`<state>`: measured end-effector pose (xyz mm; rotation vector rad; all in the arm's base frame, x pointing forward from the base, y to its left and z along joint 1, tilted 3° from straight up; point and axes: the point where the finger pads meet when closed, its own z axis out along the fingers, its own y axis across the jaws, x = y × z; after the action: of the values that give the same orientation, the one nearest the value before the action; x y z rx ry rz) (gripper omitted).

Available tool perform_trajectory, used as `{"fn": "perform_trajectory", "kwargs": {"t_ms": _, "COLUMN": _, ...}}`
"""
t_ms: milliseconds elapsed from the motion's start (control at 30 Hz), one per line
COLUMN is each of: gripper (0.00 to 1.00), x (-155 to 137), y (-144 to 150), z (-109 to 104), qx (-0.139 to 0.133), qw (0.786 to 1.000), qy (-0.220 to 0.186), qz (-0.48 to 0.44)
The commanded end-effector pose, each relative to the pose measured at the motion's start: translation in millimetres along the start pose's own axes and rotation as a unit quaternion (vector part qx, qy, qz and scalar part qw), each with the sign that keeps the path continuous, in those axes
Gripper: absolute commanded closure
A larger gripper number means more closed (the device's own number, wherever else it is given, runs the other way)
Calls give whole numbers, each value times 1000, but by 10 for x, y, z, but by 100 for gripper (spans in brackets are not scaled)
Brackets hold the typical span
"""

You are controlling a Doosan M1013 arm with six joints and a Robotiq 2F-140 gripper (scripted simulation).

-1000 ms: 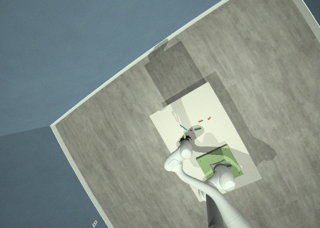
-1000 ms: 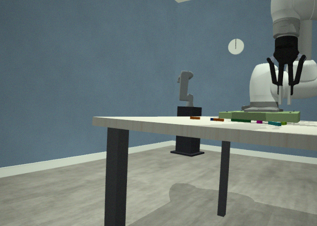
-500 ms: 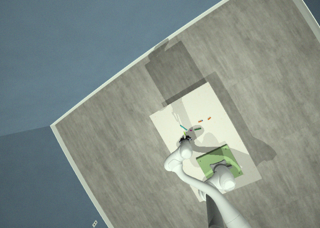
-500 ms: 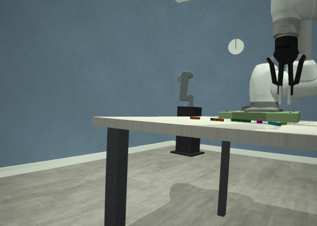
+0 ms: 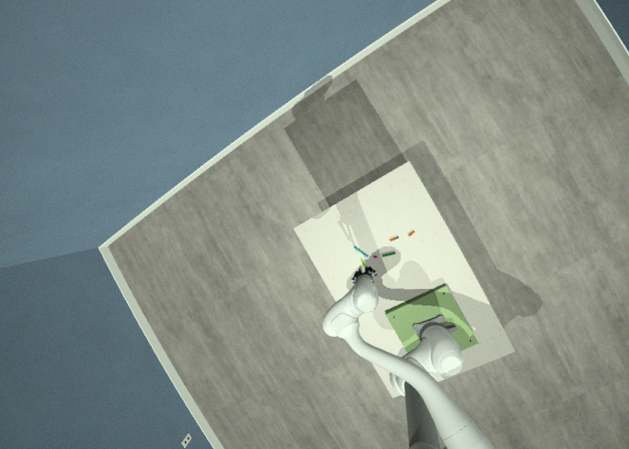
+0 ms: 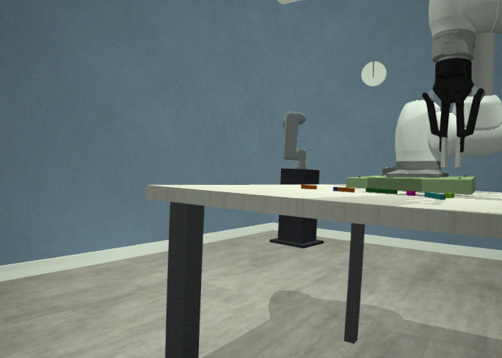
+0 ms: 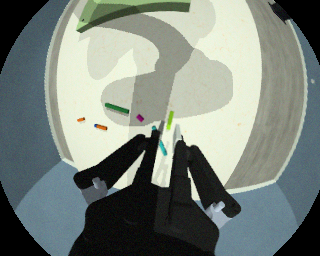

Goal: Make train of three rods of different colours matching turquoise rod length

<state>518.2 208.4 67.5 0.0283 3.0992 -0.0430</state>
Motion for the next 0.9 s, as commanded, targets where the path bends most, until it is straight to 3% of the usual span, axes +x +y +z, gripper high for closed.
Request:
{"fn": "perform_trajectory", "kwargs": {"t_ms": 0, "gripper": 85, "x": 0, "y": 0, "z": 23, "qx": 0, "qw": 1000, "qy": 0, "qz": 0}}
{"fn": "perform_trajectory", "kwargs": {"t_ms": 867, "gripper": 85, "x": -6, "y": -2, "z": 369, "qx": 0, "qw": 1000, "qy": 0, "qz": 0}}
